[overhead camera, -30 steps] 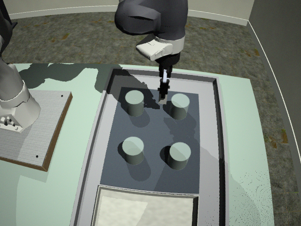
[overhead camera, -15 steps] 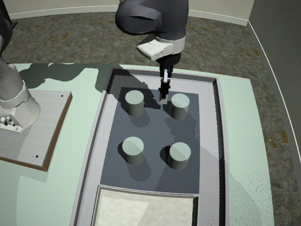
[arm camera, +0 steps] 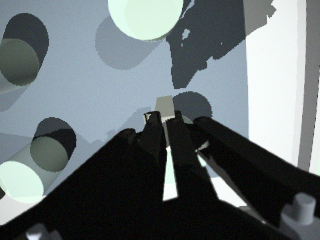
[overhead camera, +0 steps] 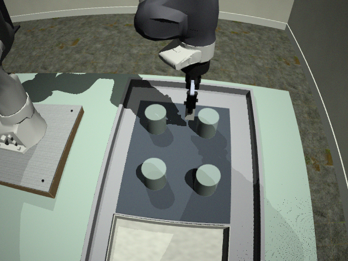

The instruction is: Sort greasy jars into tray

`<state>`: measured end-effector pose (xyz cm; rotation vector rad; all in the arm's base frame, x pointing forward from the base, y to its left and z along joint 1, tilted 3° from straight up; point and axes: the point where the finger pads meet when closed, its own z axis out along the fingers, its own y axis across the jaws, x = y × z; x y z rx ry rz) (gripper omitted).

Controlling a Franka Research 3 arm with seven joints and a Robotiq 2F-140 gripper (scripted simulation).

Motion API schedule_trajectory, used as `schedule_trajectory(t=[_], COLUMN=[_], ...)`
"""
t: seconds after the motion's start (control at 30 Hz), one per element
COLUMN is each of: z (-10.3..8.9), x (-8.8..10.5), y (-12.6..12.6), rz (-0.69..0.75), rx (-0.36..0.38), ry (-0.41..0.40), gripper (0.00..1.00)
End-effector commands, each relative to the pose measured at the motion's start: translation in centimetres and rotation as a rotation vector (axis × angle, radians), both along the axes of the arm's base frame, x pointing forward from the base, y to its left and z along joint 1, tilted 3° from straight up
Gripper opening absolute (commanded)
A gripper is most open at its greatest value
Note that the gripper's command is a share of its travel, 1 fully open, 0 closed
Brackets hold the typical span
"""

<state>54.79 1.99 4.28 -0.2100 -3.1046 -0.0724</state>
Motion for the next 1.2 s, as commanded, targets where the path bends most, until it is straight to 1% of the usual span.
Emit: schedule_trajectory(t=[0.0, 1.17], z=[-0.07, -0.08], x=[0.02, 0.43], y=[0.16, 0.1], rz=[-0.004, -0.004], rx=[0.002, 0.002], ry=[0.003, 0.003], gripper=[0.0, 0.0])
